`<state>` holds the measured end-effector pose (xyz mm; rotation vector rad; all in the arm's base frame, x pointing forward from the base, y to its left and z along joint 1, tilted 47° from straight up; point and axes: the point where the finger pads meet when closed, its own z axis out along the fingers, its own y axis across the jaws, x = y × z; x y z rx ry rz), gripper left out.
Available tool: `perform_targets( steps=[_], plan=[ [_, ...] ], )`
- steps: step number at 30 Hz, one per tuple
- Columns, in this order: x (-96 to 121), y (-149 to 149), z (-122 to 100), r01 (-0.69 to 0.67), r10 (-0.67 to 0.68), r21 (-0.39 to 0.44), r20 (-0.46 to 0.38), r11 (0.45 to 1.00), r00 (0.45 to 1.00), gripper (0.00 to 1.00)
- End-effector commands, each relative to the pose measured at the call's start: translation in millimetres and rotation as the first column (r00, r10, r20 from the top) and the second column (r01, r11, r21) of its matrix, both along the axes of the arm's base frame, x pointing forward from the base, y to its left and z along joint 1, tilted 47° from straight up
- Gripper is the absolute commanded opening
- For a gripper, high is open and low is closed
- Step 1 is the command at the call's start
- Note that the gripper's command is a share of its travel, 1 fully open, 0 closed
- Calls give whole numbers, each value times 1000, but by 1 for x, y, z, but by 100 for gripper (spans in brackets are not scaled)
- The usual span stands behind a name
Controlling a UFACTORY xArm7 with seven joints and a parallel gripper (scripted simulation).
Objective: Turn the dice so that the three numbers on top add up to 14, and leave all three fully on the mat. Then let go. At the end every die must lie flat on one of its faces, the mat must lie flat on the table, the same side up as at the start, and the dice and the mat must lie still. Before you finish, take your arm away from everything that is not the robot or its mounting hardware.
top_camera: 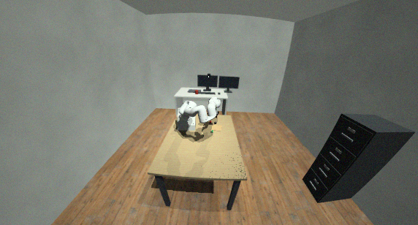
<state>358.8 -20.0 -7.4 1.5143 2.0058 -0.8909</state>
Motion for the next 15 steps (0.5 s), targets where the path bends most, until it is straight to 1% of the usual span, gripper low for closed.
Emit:
perform_targets(
  steps=[1,12,14,15],
  plan=[
    [2,-7,13,16,-16,18,33,1000,999,100],
    [2,-7,13,16,-16,18,33,1000,999,100],
    [-3,-44,48,113,-115,21,132,993,985,100],
    [-3,-44,48,113,-115,21,132,993,985,100]
  ],
)
